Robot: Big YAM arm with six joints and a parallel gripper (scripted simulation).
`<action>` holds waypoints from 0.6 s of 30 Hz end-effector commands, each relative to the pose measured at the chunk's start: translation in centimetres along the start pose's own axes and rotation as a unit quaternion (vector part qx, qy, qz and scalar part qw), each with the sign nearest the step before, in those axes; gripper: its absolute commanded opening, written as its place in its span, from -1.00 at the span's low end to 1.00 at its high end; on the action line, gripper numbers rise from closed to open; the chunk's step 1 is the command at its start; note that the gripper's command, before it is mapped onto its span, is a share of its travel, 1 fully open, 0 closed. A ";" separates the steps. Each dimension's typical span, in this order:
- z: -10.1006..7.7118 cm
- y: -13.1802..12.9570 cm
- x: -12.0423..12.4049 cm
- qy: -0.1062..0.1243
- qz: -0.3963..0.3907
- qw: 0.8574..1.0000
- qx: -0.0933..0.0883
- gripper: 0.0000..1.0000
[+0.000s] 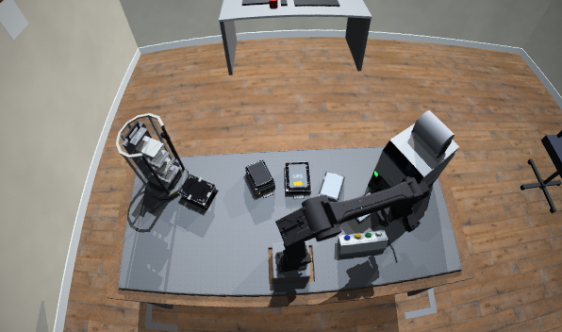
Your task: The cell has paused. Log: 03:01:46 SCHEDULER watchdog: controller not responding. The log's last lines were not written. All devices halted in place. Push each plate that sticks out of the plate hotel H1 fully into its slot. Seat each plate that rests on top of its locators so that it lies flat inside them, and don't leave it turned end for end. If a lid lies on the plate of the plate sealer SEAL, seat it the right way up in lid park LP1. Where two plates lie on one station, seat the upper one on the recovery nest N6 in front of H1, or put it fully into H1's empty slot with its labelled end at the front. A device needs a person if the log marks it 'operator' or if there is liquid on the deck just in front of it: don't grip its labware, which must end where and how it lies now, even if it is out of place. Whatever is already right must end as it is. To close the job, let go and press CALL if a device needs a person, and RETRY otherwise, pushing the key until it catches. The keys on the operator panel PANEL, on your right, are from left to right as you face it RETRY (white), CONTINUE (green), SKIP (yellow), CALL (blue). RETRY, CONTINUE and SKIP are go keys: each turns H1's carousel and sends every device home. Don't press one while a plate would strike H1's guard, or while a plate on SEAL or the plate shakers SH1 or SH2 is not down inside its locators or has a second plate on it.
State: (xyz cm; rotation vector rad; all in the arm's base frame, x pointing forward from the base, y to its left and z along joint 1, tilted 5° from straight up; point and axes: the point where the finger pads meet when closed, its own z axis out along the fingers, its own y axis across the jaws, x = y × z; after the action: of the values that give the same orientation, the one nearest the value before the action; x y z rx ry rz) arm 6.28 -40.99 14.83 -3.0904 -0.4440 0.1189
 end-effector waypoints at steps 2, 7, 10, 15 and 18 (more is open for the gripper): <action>-1.5 1.5 -0.3 -0.002 0.085 0.996 -0.026 1.00; -1.5 1.5 -0.3 -0.001 0.119 0.993 -0.026 1.00; -1.5 1.5 -0.3 0.000 0.154 0.988 -0.026 1.00; -1.5 1.5 -0.3 0.001 0.200 0.979 -0.026 1.00; -1.5 1.5 -0.3 0.001 0.200 0.979 -0.026 1.00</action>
State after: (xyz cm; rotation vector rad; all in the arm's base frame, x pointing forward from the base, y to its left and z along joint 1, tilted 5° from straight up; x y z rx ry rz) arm 6.28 -40.99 14.83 -3.1340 0.0877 0.1222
